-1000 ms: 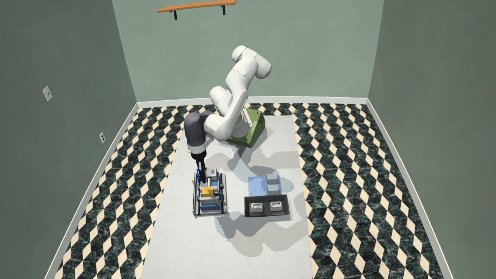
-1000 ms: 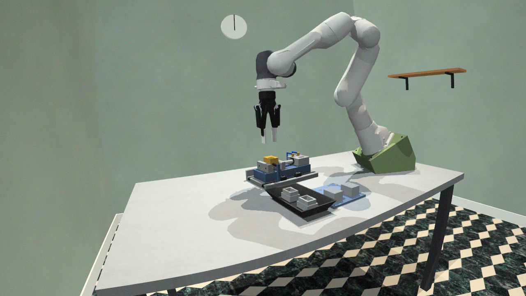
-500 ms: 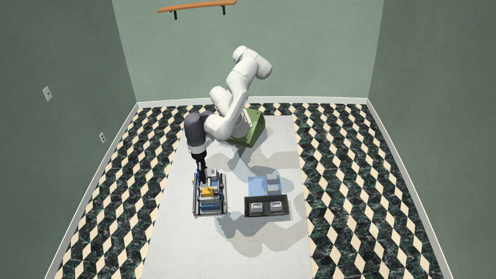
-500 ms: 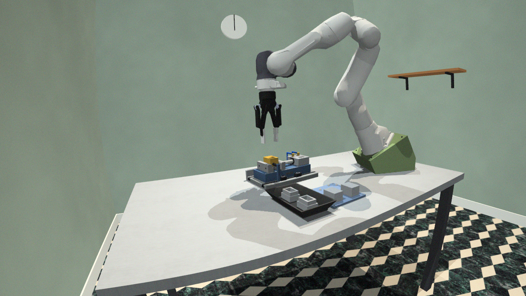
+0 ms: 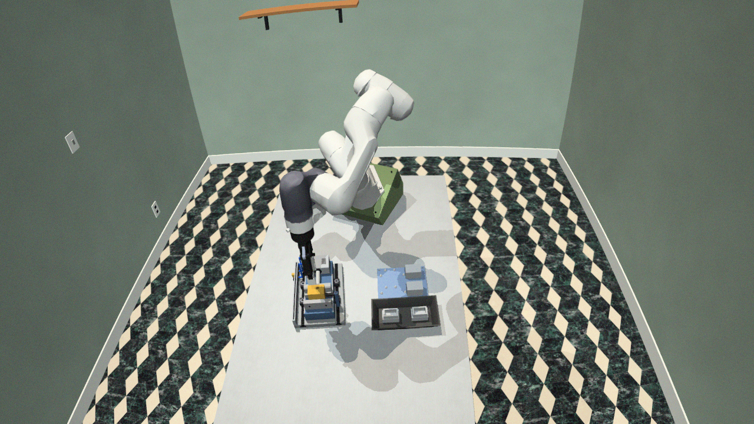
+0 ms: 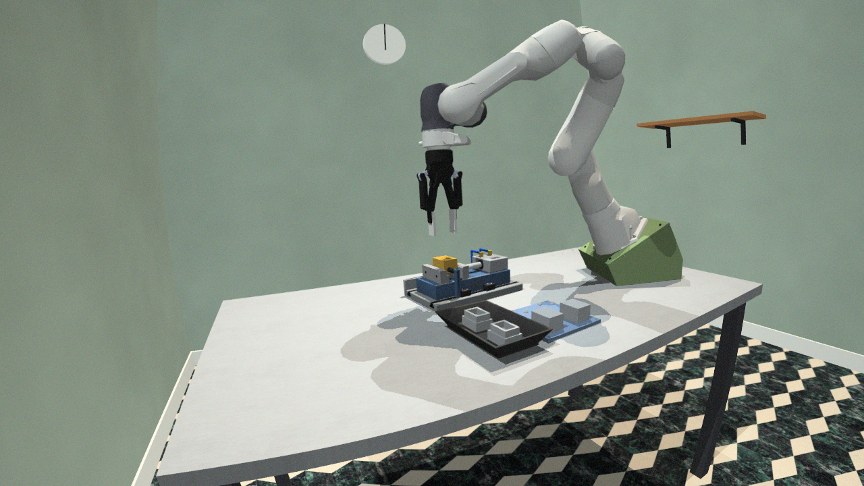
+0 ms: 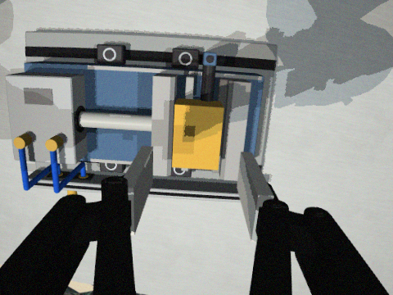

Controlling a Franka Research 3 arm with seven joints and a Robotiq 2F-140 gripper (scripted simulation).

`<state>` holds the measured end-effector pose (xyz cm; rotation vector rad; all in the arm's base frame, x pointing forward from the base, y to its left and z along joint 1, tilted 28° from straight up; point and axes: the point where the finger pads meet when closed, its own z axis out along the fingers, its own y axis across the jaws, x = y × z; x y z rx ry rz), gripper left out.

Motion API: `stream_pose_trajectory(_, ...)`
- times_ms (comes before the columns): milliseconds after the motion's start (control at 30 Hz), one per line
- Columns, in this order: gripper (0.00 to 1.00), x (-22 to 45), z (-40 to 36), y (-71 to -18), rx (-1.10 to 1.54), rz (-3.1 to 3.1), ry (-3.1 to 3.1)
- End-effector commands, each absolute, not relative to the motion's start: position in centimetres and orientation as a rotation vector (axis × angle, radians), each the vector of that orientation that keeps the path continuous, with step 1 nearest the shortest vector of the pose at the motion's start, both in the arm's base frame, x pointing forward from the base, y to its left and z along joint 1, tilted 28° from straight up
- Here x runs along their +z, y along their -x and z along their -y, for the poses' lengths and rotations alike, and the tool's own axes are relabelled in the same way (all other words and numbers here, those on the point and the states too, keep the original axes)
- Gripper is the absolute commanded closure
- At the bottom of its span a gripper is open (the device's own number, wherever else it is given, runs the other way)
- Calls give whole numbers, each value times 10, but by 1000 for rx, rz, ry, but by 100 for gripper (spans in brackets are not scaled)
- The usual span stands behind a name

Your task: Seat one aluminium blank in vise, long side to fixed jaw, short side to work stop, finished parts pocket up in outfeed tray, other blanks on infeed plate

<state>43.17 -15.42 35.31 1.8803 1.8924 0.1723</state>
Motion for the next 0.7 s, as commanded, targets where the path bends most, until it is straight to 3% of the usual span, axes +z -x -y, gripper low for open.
stream_pose_trajectory(0, 60, 353, 153, -432, 175, -1886, -1888)
stream_pose_trajectory(667, 60, 342, 156, -437, 175, -1886, -1888)
